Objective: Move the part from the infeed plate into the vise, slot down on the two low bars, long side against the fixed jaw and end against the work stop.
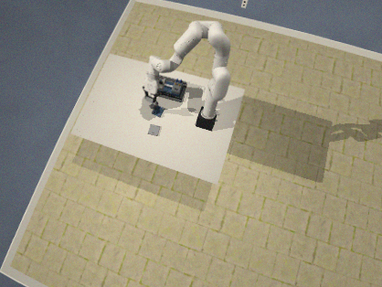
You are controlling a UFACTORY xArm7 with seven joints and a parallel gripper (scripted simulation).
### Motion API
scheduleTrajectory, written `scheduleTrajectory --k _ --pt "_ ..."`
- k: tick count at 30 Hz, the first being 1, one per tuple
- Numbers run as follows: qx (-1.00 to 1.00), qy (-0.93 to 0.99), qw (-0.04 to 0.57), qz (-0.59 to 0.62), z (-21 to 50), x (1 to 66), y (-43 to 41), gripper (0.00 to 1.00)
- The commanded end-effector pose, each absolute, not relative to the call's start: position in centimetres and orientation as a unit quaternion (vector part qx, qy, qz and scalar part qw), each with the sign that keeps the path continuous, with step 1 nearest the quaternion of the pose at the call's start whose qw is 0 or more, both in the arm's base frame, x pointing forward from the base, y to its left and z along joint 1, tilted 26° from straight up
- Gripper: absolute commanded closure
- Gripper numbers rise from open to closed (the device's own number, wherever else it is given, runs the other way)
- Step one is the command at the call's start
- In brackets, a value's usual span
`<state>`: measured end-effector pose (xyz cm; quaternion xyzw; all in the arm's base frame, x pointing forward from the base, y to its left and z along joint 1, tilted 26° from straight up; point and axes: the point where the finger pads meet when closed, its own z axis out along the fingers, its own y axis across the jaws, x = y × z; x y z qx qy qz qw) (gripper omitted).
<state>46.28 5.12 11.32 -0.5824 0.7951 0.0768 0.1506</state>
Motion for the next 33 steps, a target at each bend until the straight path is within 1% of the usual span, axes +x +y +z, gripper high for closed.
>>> scheduleTrajectory --k 1,33 --pt "-0.583 0.794 0.152 0.076 11.1 46.4 5.0 1.0" --pt "-0.583 0.794 0.152 0.076 8.3 46.1 3.7 1.0"
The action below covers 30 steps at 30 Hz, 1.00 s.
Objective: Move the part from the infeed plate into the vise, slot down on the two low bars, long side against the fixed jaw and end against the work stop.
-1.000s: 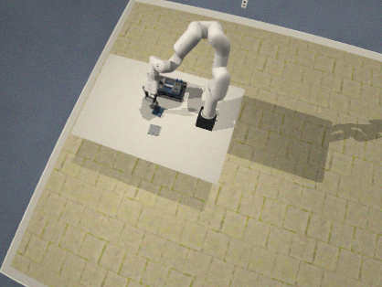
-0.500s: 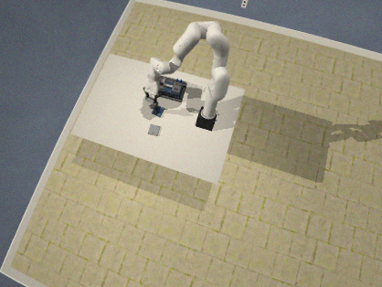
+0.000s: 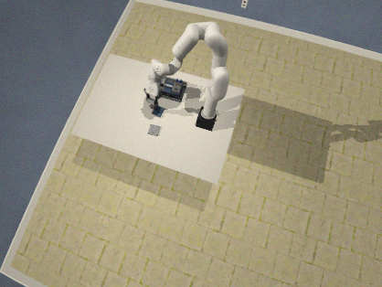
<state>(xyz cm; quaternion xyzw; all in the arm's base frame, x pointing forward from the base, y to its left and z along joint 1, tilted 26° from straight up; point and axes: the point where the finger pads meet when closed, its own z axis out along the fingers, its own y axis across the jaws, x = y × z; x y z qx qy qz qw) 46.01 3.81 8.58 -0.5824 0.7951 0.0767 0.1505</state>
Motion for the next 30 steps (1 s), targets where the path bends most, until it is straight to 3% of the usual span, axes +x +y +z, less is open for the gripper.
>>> scheduleTrajectory --k 1,30 --pt "-0.583 0.794 0.152 0.076 8.2 46.1 3.7 1.0" --pt "-0.583 0.794 0.152 0.076 6.2 45.9 2.7 1.0"
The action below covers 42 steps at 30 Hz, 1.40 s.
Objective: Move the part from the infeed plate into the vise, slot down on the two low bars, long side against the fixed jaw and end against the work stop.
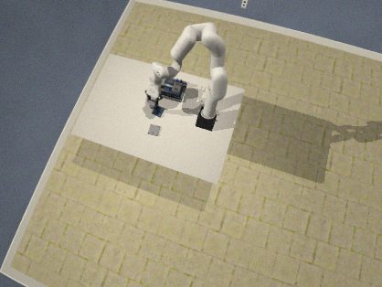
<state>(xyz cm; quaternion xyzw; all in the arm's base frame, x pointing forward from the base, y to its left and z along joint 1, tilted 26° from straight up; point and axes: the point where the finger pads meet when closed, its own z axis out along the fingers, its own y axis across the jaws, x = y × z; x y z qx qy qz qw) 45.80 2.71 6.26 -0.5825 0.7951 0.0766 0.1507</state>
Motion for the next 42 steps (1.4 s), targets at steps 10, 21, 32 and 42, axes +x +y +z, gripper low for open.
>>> scheduleTrajectory --k 10,21,32,42 --pt "-0.583 0.794 0.152 0.076 5.76 45.87 2.51 1.0" --pt "-0.583 0.794 0.152 0.076 5.6 45.86 2.43 1.0" --pt "-0.583 0.794 0.152 0.076 5.57 45.85 2.41 1.0" --pt "-0.583 0.794 0.152 0.076 5.57 45.85 2.41 1.0"
